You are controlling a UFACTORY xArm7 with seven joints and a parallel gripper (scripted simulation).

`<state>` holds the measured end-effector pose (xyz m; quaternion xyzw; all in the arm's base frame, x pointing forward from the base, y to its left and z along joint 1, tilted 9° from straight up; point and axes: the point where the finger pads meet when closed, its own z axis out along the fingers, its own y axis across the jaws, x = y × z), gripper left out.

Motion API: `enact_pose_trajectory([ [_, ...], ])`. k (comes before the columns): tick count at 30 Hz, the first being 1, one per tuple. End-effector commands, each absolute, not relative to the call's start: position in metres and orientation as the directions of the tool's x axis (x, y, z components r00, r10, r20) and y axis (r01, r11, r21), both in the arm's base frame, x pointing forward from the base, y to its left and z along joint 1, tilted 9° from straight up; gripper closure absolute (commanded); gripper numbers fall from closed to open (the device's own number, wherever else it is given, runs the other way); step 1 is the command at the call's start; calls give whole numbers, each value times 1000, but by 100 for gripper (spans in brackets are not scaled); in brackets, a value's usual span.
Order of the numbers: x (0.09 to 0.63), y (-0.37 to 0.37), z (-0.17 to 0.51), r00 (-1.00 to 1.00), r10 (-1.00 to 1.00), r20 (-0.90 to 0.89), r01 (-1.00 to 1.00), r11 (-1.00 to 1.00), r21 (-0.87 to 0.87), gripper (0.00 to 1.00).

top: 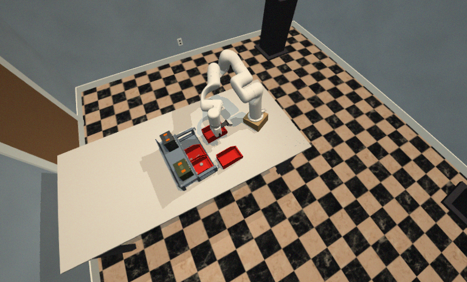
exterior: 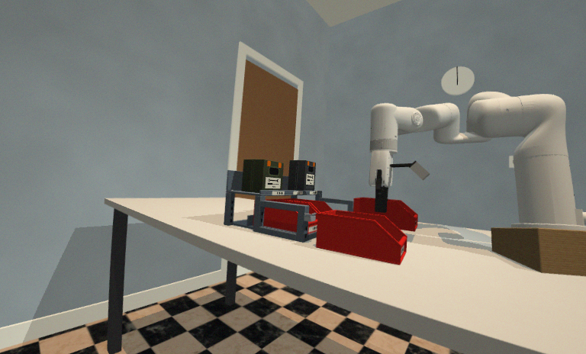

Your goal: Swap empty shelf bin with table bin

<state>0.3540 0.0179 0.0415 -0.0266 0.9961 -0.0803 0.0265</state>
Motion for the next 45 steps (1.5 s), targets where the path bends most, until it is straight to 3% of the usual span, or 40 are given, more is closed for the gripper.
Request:
enact_pose_trajectory([
  [1,354,-14,48,-997,-60,-54,-51,987,-154,100],
  [45,394,-20,51,-997,-60,-54,-51,987,-154,100],
])
